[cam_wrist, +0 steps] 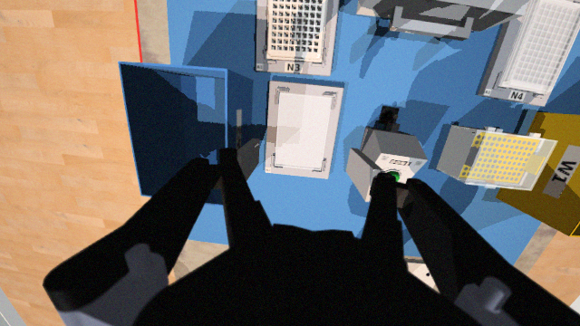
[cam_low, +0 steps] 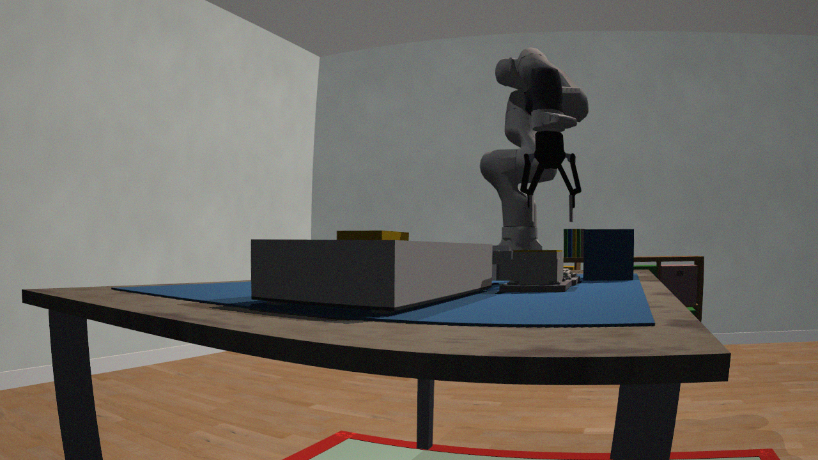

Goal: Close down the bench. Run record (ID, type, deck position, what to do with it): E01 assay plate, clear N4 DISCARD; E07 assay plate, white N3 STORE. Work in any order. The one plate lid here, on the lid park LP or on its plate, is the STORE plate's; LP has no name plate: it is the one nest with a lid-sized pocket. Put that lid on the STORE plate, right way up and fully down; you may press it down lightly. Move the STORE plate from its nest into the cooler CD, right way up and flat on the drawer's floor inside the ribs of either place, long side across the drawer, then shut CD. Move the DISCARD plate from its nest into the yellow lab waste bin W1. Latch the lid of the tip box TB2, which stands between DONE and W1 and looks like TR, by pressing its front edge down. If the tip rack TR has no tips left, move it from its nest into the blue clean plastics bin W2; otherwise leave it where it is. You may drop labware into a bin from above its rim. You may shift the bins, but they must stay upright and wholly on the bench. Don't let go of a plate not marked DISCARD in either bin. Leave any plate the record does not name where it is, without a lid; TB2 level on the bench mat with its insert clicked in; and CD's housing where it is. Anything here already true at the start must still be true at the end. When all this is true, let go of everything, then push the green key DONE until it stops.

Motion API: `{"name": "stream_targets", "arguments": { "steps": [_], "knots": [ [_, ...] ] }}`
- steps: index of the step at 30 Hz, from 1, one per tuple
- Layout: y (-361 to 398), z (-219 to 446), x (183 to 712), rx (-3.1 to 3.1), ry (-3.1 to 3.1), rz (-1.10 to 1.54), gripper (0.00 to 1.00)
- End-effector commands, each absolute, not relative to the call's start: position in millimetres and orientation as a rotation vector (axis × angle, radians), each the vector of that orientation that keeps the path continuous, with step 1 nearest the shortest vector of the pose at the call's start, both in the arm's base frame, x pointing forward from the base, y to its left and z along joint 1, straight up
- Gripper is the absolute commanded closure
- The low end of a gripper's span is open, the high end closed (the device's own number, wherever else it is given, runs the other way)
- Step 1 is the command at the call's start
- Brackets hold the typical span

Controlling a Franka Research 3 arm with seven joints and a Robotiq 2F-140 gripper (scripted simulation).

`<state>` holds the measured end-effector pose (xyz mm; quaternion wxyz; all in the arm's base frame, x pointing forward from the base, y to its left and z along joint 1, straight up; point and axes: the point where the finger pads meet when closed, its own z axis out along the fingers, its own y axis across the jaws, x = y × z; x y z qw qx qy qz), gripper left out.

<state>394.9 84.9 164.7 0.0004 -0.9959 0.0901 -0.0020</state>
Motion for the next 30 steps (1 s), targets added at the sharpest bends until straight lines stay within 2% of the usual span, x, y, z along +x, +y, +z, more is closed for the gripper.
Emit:
{"name": "stream_targets", "arguments": {
  "steps": [1, 30],
  "knots": [
    [85.5, 165.2, 396.9, -3.124, 0.293, -0.012, 0.34],
    [85.5, 151.8, 397.0, -3.124, 0.293, -0.012, 0.34]
  ]
}}
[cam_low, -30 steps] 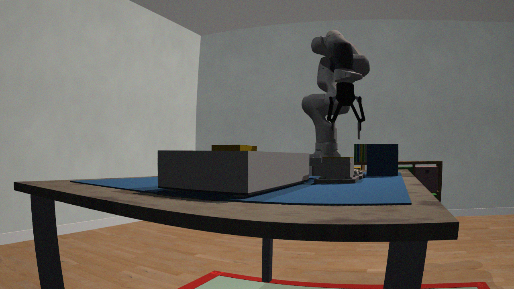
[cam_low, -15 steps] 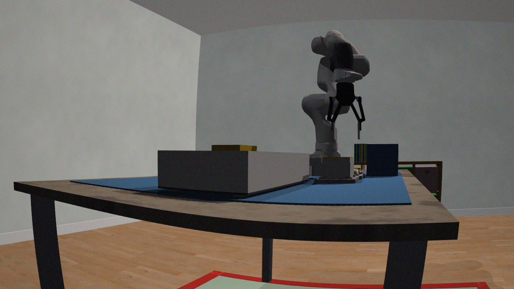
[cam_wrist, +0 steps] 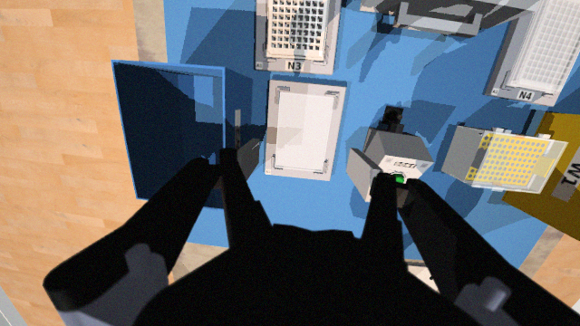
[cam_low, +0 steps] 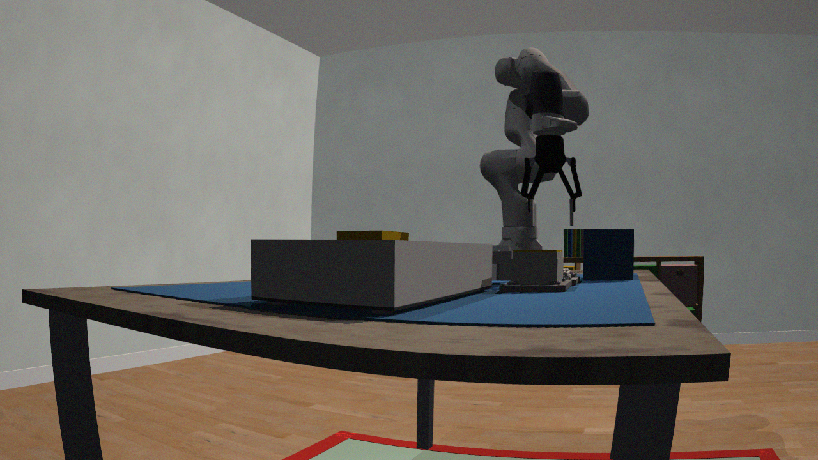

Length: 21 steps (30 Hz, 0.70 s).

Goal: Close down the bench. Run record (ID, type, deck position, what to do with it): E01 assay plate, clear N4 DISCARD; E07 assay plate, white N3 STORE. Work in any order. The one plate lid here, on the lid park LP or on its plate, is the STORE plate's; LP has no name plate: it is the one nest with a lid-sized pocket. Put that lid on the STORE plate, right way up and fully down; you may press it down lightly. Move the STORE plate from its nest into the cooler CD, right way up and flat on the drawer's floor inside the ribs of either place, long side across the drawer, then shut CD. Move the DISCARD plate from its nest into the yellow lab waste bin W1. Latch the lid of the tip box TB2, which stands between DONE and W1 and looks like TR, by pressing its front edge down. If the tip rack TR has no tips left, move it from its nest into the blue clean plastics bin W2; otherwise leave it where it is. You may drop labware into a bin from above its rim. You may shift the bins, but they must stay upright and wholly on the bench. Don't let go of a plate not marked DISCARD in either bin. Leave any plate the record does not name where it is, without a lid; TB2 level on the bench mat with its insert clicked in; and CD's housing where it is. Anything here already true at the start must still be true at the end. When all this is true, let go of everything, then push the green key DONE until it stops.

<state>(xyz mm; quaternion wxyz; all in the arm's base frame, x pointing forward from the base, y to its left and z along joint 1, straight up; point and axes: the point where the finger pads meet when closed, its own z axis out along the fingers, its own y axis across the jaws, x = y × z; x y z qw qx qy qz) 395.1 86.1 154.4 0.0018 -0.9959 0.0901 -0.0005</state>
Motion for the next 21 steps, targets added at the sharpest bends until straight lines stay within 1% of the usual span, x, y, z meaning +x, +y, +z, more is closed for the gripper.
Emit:
{"name": "stream_targets", "arguments": {
  "steps": [1, 21],
  "knots": [
    [85.5, 150.5, 397.0, -3.124, 0.293, -0.012, 0.34],
    [85.6, 126.5, 397.2, -3.124, 0.293, -0.012, 0.34]
  ]
}}
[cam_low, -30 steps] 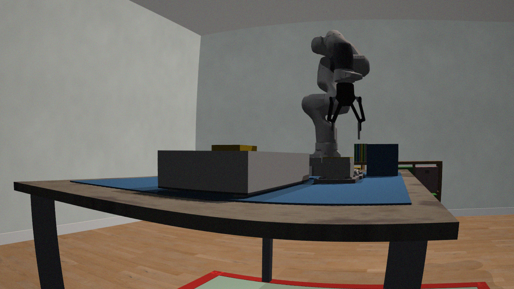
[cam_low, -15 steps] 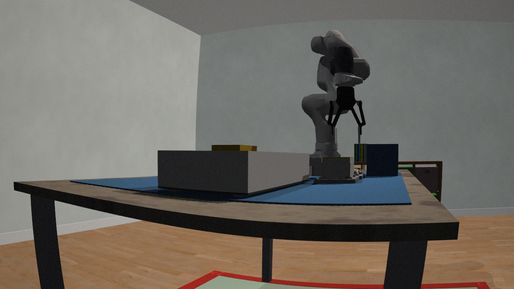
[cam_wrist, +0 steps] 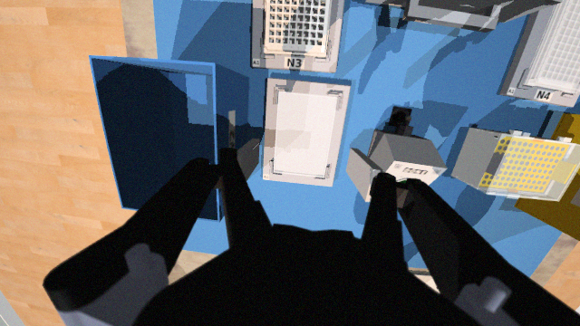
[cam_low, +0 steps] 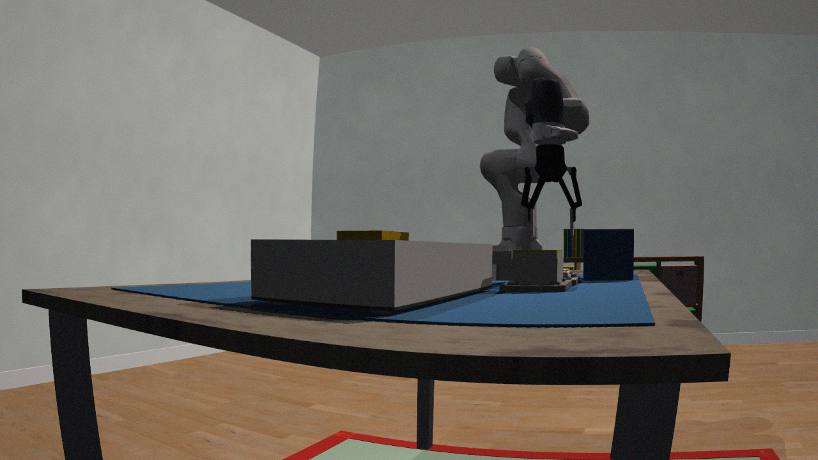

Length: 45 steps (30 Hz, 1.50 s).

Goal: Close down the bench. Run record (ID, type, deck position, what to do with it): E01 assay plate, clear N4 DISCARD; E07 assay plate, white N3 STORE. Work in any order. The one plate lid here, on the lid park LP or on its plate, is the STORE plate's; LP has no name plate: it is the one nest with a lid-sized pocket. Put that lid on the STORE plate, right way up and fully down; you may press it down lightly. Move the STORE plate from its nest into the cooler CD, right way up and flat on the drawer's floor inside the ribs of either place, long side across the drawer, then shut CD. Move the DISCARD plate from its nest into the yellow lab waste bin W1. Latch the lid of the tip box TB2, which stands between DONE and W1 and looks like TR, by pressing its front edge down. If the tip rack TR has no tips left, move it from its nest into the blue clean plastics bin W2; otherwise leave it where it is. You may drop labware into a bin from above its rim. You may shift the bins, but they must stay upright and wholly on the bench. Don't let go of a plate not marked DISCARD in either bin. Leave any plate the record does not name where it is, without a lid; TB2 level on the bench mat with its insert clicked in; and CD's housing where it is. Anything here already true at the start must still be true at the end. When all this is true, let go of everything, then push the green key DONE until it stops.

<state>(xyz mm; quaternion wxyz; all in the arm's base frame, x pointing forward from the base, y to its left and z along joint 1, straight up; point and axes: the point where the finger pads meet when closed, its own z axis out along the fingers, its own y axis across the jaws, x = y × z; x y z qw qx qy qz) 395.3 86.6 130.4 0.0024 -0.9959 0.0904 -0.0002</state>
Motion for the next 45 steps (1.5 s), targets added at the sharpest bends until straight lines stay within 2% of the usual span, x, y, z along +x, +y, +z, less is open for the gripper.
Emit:
{"name": "stream_targets", "arguments": {
  "steps": [1, 45],
  "knots": [
    [85.6, 125.2, 397.2, -3.124, 0.293, -0.012, 0.34],
    [85.8, 73.2, 397.6, -3.124, 0.293, -0.012, 0.34]
  ]
}}
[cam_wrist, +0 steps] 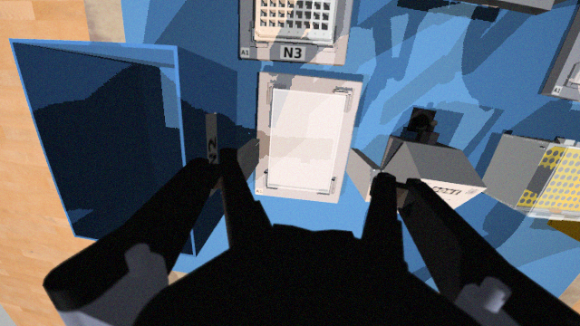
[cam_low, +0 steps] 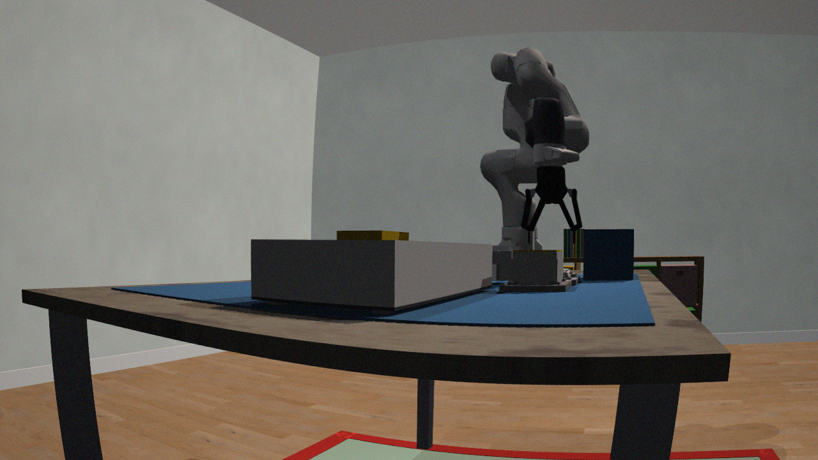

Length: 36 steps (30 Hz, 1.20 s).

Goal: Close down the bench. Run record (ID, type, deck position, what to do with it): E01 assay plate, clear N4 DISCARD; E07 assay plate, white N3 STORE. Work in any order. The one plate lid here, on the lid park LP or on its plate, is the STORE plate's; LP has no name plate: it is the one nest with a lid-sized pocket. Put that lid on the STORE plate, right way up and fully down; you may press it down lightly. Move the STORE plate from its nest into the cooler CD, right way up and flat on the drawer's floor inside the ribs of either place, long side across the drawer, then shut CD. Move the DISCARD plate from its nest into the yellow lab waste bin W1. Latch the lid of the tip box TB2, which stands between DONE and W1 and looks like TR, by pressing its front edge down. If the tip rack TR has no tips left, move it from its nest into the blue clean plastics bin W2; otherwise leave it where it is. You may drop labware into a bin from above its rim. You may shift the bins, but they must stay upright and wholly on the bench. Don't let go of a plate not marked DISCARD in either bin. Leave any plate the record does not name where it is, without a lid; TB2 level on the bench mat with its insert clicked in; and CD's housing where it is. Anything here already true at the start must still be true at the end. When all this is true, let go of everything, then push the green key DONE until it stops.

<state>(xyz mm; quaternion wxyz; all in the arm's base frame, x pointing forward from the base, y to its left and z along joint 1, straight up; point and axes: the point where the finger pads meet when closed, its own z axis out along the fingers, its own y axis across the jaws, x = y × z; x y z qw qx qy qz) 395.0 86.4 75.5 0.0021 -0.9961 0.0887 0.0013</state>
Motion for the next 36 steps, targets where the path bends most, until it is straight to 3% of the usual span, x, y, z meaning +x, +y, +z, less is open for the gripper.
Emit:
{"name": "stream_targets", "arguments": {
  "steps": [1, 36],
  "knots": [
    [85.8, 73.2, 397.6, -3.124, 0.293, -0.012, 0.34],
    [85.9, 39.8, 397.9, -3.124, 0.293, -0.012, 0.34]
  ]
}}
